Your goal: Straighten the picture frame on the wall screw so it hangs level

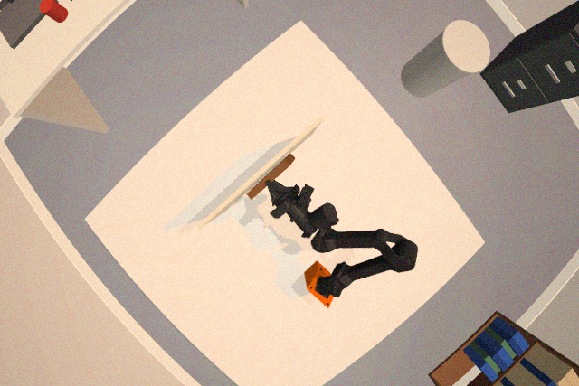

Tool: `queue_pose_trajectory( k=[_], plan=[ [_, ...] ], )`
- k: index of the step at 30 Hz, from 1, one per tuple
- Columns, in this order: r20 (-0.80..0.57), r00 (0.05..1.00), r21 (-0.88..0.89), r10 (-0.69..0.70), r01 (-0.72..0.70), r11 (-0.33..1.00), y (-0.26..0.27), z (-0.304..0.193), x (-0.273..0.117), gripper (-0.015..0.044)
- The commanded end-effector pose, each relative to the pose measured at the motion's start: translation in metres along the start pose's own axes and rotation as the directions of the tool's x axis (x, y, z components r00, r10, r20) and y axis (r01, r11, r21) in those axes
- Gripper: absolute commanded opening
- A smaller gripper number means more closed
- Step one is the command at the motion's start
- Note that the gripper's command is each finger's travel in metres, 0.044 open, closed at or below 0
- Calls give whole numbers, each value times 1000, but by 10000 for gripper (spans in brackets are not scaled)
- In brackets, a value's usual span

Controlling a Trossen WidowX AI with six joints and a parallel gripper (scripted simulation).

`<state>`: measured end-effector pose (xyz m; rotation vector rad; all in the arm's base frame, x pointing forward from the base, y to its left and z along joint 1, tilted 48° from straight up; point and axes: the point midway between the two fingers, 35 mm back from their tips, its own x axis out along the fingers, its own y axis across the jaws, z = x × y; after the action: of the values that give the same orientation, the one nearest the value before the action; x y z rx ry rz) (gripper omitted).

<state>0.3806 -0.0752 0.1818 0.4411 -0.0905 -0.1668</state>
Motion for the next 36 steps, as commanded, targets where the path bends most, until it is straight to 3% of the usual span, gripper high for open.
queue_pose_trajectory(
  k=[1,7,36],
  plan=[
    [2,1000,2,-1,1,1000,0,1,0,56],
    [2,1000,2,-1,1,1000,0,1,0,0],
    [2,1000,3,-1,1,1000,7,0,0,0]
  ],
)
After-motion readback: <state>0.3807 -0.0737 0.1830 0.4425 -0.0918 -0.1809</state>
